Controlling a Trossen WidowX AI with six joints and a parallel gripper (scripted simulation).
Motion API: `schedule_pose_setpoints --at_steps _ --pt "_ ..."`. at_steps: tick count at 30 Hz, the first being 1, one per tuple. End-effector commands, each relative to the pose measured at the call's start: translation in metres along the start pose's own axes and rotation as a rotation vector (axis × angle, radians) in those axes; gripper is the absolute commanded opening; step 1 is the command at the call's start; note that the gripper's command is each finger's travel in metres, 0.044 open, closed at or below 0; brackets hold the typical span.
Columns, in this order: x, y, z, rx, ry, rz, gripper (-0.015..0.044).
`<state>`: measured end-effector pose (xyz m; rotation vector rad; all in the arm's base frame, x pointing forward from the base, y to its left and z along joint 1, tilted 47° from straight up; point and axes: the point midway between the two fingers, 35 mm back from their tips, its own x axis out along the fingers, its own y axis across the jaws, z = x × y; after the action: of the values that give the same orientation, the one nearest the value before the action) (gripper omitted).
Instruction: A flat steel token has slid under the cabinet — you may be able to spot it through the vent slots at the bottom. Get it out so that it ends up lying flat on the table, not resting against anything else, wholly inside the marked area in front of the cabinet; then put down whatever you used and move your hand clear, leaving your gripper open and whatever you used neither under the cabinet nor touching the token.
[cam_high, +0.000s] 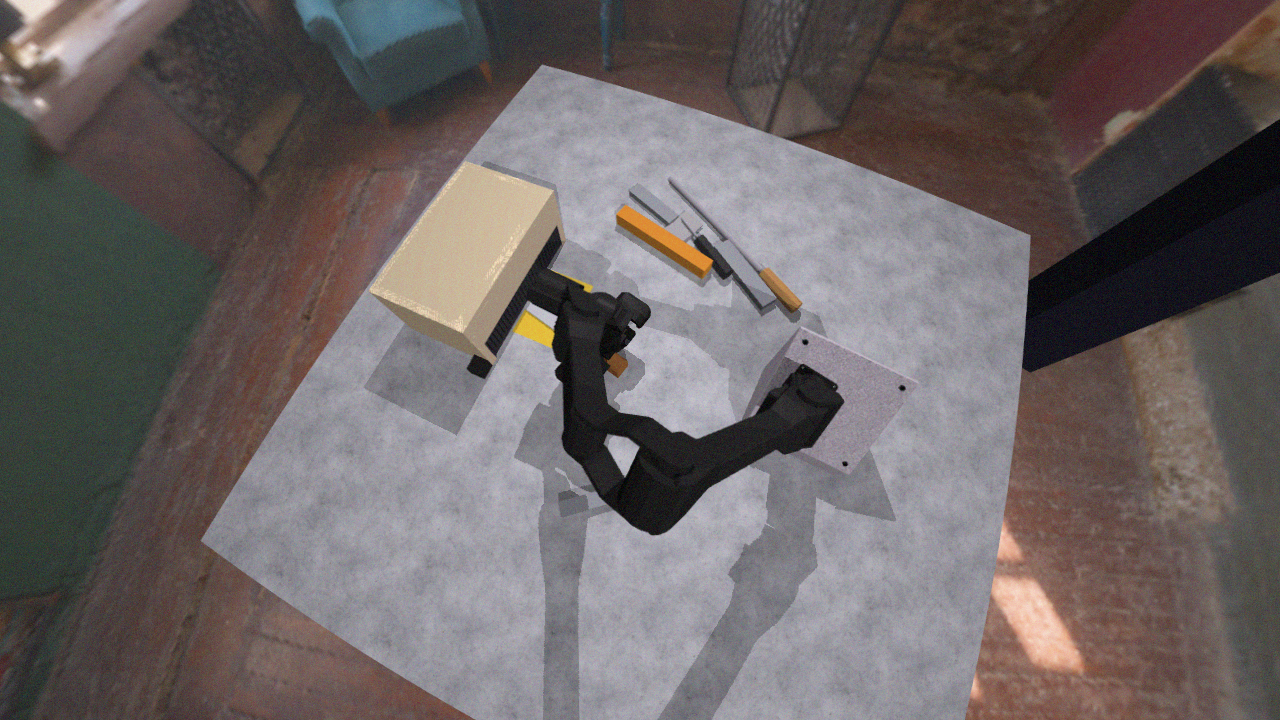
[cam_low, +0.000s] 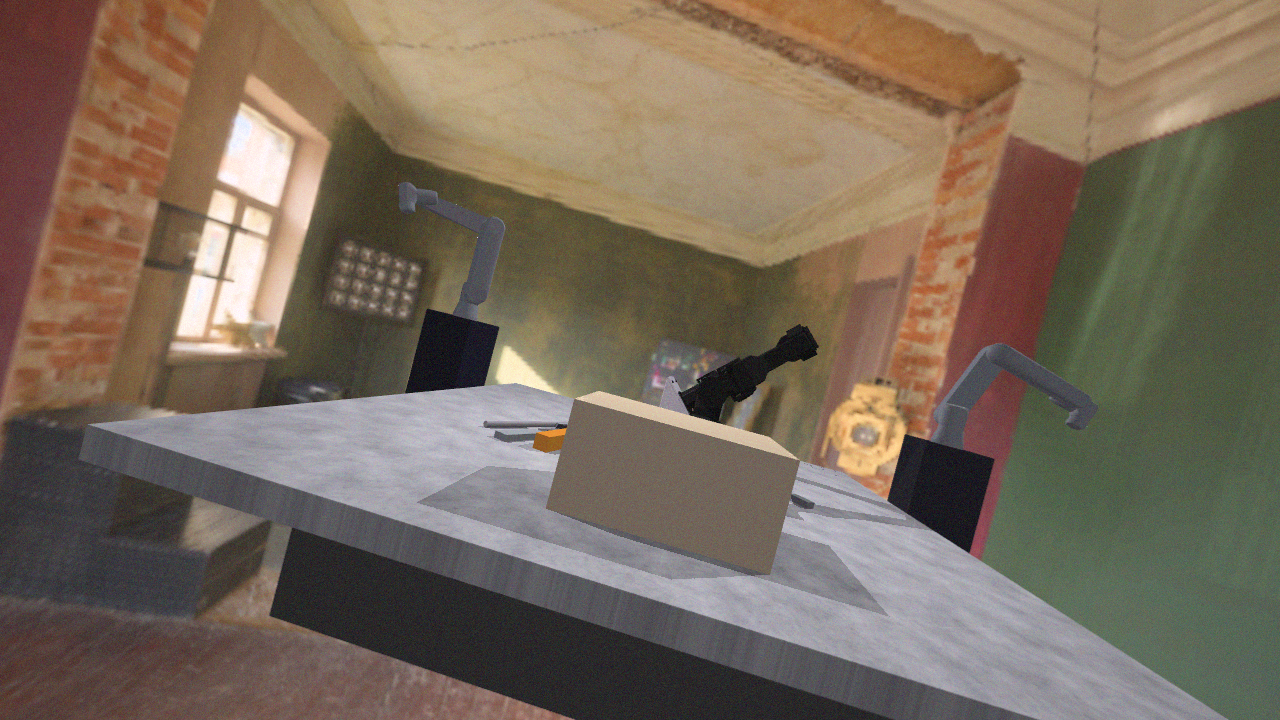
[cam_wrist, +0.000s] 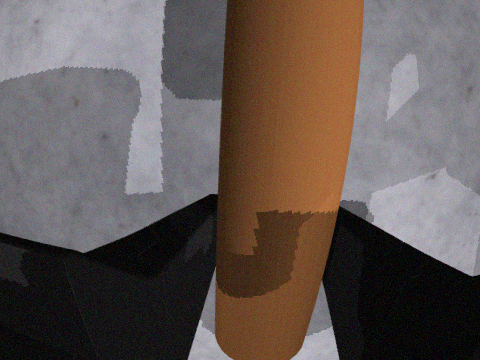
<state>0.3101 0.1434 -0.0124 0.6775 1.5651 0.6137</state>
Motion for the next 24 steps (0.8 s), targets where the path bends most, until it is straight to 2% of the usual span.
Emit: schedule_pose_setpoints --at_steps 1,24 --pt "0.001 0.0 -0.008 0.007 0.006 -0.001 0.0" --pt "0.001 0.001 -0.033 0.009 0.007 -0.001 0.0"
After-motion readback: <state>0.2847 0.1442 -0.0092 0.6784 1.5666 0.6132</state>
